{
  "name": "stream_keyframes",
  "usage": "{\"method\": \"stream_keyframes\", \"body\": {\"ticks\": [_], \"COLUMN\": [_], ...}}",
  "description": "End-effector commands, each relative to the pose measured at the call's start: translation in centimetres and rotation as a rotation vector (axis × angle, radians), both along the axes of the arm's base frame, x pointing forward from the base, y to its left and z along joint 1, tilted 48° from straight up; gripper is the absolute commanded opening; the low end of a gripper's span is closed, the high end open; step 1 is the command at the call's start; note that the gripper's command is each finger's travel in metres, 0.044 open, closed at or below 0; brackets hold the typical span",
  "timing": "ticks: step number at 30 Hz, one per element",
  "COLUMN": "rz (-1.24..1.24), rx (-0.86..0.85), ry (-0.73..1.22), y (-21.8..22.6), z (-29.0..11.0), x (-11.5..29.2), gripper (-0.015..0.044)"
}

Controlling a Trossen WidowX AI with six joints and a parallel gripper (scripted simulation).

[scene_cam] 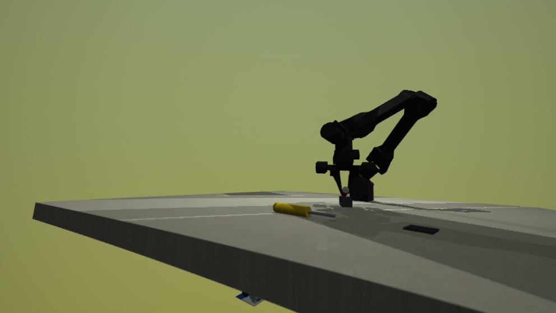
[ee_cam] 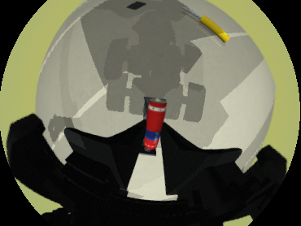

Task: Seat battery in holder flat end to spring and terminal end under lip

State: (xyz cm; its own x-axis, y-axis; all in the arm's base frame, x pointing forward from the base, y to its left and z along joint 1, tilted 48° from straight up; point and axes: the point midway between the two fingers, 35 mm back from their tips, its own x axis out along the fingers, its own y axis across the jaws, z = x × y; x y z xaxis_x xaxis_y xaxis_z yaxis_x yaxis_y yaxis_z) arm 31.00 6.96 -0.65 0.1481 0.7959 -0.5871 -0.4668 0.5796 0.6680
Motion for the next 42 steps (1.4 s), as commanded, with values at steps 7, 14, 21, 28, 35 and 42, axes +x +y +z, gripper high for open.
{"method": "stream_keyframes", "body": {"ticks": [7,14,21,28,35,42], "rz": [-0.036,-0.063,-0.088,-0.112,-0.135,-0.157], "rx": [0.019,0.031,0.045,0.057,0.071,0.085], "ry": [-0.036,-0.056,-0.075,-0.095,-0.113,-0.132], "y": [0.2,0.3,0.4,0.5,0.7,0.8], "z": [-0.1,-0.5,-0.9,-1.1,-1.2,-1.2], "x": [0.1,0.1,0.1,0.0,-0.2,-0.4], "gripper": [0.0061,0.0061,0.0061,0.0061,0.0061,0.0061]}}
